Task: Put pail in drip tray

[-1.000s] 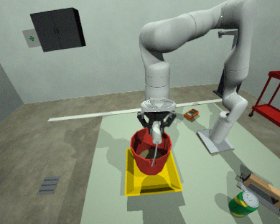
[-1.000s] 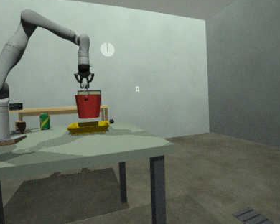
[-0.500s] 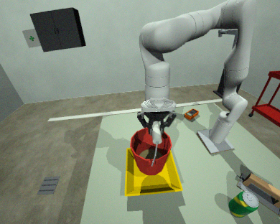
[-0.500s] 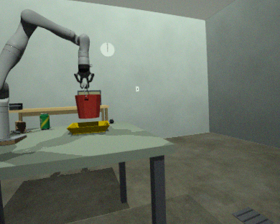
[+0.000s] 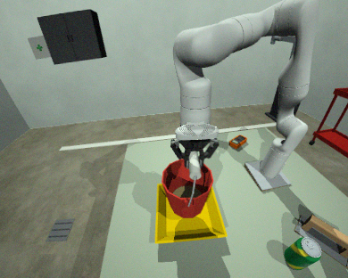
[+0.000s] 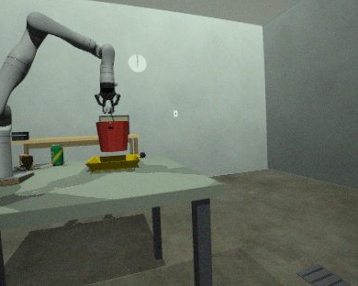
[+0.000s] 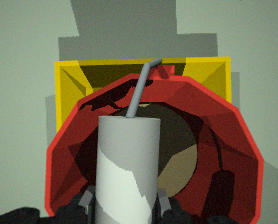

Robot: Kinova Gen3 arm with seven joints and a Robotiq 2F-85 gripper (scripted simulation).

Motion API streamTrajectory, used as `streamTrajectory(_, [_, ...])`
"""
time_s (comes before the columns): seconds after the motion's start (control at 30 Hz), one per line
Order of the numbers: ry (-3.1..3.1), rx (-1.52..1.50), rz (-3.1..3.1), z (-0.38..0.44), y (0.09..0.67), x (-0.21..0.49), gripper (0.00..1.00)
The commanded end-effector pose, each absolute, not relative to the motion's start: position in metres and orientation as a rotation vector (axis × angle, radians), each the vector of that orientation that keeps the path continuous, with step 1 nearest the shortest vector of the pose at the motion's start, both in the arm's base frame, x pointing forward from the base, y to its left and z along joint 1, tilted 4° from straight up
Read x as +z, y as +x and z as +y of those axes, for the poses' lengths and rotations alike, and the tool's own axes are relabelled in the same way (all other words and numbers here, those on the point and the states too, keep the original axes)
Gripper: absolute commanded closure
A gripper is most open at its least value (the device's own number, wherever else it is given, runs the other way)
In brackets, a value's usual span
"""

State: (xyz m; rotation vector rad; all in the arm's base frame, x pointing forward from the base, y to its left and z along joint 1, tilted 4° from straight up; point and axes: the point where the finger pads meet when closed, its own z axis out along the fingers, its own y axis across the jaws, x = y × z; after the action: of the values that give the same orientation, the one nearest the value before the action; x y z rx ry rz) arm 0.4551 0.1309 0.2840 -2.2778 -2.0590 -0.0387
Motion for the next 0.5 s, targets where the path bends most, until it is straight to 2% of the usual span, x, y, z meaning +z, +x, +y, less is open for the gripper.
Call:
streamTrajectory(0.0, [-2.278,-0.04,-2.059,0.131,0.455,0.2834,0.9])
streamTrajectory(0.47, [-2.278,-0.04,-2.059,0.1316,0.4548,0.275,0.9])
